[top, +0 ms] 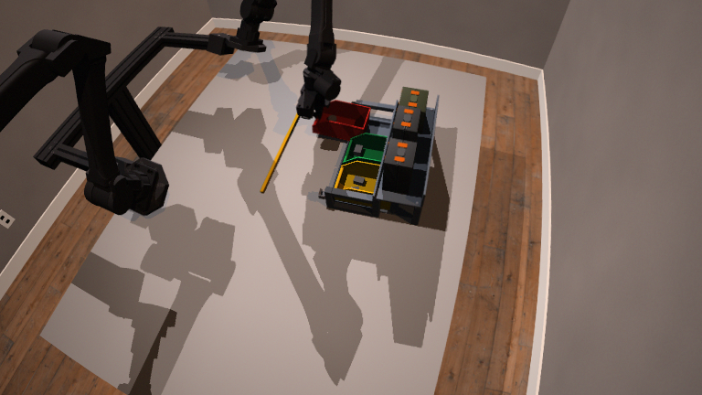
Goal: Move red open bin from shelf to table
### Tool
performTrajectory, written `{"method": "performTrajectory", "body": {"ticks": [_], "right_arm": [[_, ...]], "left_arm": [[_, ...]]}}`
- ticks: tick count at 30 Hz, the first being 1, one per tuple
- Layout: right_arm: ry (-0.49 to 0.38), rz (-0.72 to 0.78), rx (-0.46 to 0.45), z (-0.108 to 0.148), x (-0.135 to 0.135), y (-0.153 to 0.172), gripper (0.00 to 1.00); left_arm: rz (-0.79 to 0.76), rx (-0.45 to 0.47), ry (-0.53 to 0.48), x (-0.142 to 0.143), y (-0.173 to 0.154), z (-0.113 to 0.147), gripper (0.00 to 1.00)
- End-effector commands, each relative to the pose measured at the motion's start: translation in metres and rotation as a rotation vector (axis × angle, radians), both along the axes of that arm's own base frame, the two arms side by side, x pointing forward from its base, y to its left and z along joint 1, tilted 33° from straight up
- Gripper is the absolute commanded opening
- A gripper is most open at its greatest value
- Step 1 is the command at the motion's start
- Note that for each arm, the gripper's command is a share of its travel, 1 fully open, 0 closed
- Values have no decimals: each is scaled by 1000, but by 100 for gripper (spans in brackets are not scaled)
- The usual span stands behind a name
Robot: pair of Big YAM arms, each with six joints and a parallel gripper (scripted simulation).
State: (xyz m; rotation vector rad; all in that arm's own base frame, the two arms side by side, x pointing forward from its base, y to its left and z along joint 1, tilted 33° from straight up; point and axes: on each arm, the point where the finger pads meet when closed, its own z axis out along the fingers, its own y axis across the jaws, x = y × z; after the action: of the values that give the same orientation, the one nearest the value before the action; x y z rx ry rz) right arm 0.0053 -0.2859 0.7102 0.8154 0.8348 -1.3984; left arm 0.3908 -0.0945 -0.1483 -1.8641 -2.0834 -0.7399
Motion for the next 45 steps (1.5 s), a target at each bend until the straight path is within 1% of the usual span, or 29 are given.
{"method": "performTrajectory", "body": {"ticks": [1, 21, 30, 40, 45], "right_arm": [[-6, -10, -48, 11, -5, 16, 100], [-6, -10, -48, 11, -5, 16, 100], [-6, -10, -48, 11, -5, 16, 100], [-6, -10, -48, 11, -5, 16, 100], [-6, -10, -48, 11, -5, 16, 100]], "left_arm": [[22, -1, -7, 4, 6, 0, 0], [21, 1, -4, 1, 6, -1, 0], [16, -6, -18, 3, 1, 0, 0], [-7, -5, -15, -6, -7, 1, 0], [-7, -9, -22, -6, -9, 2, 0]]}}
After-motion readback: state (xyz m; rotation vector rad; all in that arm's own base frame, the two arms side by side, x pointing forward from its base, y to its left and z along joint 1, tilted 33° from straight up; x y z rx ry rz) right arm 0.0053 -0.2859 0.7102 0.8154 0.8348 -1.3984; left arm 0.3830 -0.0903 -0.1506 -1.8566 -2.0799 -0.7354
